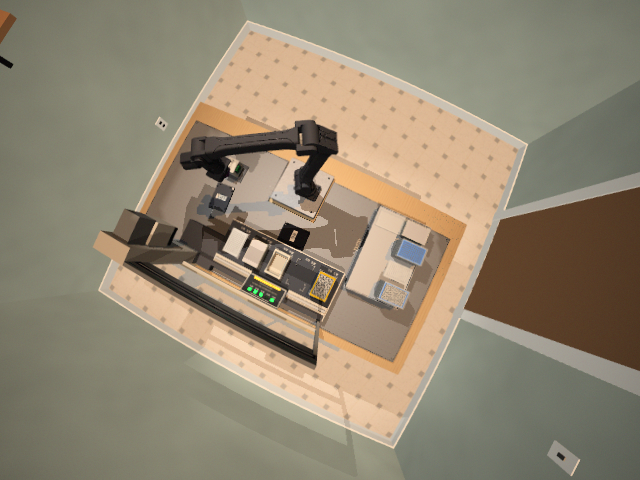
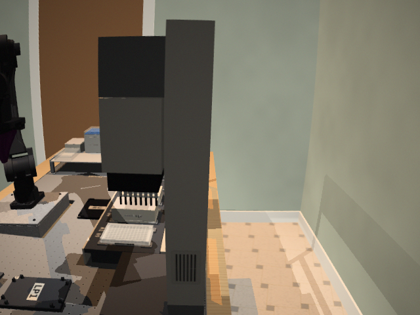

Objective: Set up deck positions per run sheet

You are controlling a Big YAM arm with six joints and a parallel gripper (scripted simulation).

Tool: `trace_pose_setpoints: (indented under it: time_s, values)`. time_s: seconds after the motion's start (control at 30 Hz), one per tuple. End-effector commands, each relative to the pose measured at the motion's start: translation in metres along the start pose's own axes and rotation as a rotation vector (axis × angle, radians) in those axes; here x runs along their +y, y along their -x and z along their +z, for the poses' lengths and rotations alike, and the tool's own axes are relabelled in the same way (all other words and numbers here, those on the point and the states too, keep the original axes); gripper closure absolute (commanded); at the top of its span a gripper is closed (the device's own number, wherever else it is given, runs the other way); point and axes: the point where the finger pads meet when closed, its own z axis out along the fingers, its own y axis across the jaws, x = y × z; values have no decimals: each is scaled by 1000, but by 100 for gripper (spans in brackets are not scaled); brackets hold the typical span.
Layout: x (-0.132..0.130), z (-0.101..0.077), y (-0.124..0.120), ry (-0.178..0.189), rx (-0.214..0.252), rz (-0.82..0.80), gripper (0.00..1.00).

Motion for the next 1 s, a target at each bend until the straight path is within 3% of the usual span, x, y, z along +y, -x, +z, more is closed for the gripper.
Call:
trace_pose_setpoints:
  time_s: [0.0,0.2,0.23,0.3,0.5,0.53,0.63,0.97]
  values:
    - [-22,-10,1,9,-19,-24,100]
    - [-42,-10,2,8,-19,-24,100]
    - [-44,-1,7,0,3,-25,100]
    - [-57,-10,2,8,-19,-24,100]
    - [-85,-10,3,6,-18,-24,100]
    - [-83,-17,8,14,-39,-22,100]
    - [-77,0,11,6,-14,-35,100]
    - [-79,11,10,9,-24,-31,100]
